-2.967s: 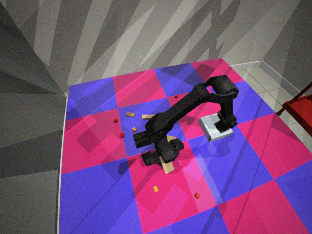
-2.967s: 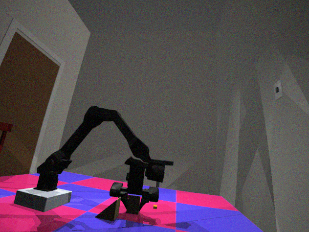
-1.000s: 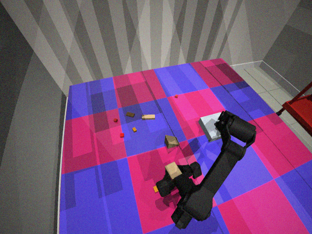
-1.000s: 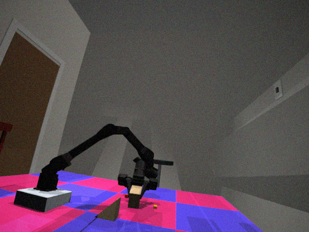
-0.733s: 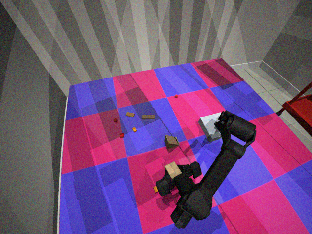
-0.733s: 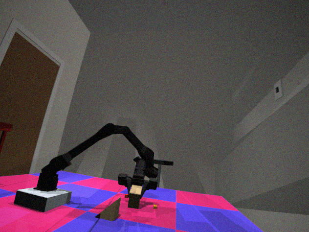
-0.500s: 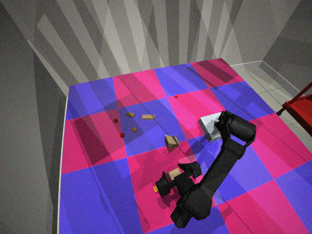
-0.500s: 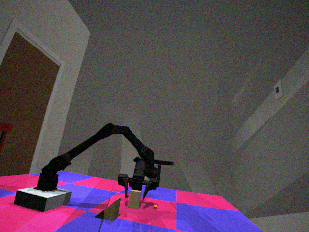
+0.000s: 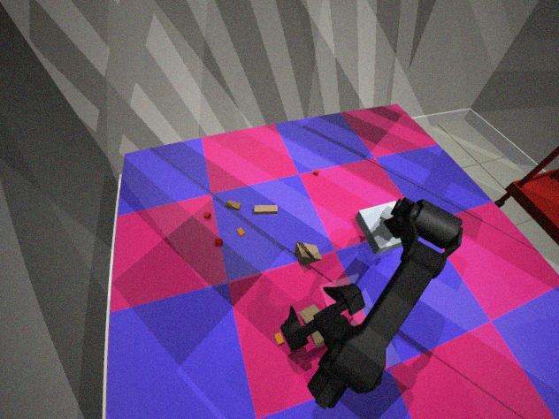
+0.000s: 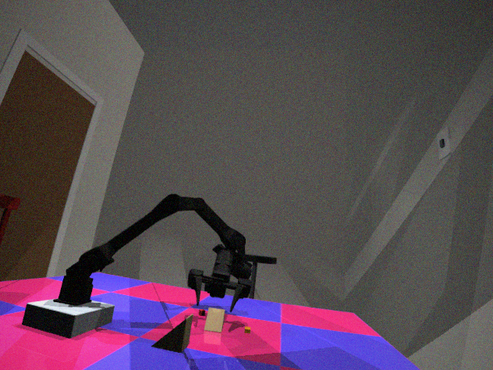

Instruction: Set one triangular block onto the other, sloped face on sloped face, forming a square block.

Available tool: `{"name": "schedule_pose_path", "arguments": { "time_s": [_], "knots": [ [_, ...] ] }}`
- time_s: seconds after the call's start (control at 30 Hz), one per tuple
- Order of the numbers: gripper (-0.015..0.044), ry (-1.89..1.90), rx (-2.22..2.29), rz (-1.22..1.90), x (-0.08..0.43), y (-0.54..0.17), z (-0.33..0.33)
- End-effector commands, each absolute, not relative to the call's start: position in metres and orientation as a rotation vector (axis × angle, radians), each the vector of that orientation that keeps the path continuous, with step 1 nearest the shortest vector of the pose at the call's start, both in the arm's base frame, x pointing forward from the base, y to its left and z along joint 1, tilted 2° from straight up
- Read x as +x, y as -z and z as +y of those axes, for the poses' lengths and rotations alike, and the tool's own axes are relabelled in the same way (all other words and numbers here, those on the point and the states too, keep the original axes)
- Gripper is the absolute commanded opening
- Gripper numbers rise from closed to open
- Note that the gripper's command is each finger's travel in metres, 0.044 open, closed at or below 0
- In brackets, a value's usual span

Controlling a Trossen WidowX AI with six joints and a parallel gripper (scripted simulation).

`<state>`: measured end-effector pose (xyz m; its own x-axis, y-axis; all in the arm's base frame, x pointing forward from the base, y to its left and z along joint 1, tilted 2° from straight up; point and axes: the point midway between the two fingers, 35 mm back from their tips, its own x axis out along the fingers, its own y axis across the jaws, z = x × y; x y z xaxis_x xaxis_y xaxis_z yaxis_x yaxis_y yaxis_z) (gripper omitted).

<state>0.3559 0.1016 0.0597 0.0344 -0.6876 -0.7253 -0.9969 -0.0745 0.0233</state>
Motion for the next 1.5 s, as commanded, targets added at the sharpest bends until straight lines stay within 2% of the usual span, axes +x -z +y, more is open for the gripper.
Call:
{"name": "schedule_pose_path", "arguments": {
  "time_s": [0.0,0.27,0.5,0.57,0.87,1.3,1.47],
  "knots": [
    [0.0440,-0.825,-1.885,1.600,0.356,-0.127,0.099],
    [0.0440,-0.809,-1.870,1.572,0.356,-0.136,0.101],
    [0.0440,-0.821,-1.623,1.483,0.354,-0.103,0.195],
    [0.0440,-0.824,-1.598,1.477,0.352,-0.099,0.204],
    [0.0440,-0.825,-1.598,1.478,0.352,-0.098,0.204],
    [0.0440,-0.875,-1.627,1.561,0.358,-0.017,0.157],
    [0.0440,-0.878,-1.629,1.566,0.357,-0.013,0.154]
  ]
}}
